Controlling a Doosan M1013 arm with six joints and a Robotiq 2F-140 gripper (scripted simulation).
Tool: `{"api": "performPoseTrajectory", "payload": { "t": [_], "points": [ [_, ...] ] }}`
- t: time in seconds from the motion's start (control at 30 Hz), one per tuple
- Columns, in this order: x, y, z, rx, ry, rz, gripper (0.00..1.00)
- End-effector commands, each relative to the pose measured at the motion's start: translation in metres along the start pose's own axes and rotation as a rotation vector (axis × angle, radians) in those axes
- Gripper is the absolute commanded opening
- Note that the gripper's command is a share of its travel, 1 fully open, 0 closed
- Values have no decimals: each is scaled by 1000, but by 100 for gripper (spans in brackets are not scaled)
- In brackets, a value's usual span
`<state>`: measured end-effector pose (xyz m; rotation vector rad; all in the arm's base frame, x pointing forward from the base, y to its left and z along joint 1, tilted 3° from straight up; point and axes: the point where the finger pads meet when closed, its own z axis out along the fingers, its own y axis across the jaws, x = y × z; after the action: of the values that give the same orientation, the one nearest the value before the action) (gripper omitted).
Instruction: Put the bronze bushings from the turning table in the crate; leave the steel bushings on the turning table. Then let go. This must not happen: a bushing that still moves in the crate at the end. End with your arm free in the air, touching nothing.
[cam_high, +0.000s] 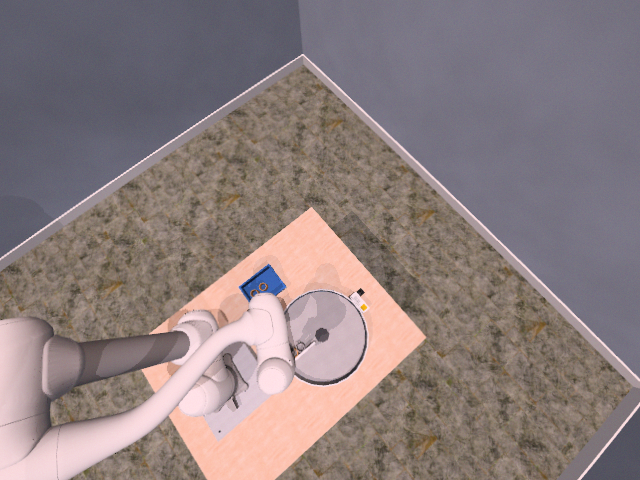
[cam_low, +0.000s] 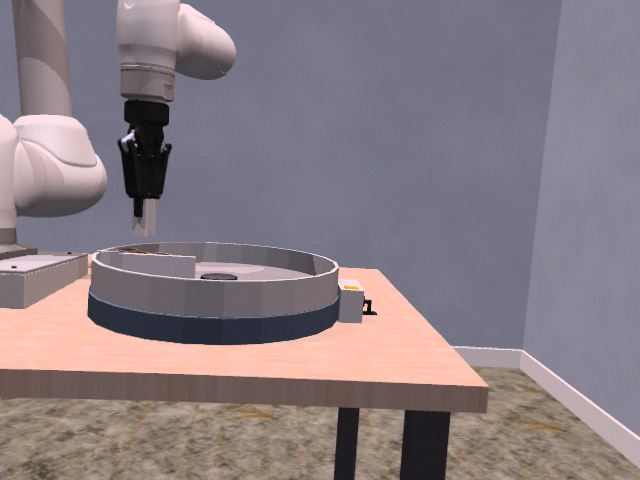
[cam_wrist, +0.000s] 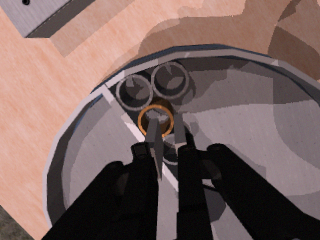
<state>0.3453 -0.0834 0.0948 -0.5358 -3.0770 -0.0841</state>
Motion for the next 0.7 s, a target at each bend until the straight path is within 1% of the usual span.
{"api": "performPoseTrajectory", "payload": {
  "t": [0.0, 0.27, 0.33, 0.47, 0.67],
  "points": [
    [0, 0, 0, 0, 0, 0, 10],
    [0, 0, 0, 0, 0, 0, 10],
    [0, 0, 5, 0, 0, 0, 10],
    [0, 0, 21, 0, 0, 0, 10],
    [0, 0, 23, 0, 0, 0, 10]
  ]
}}
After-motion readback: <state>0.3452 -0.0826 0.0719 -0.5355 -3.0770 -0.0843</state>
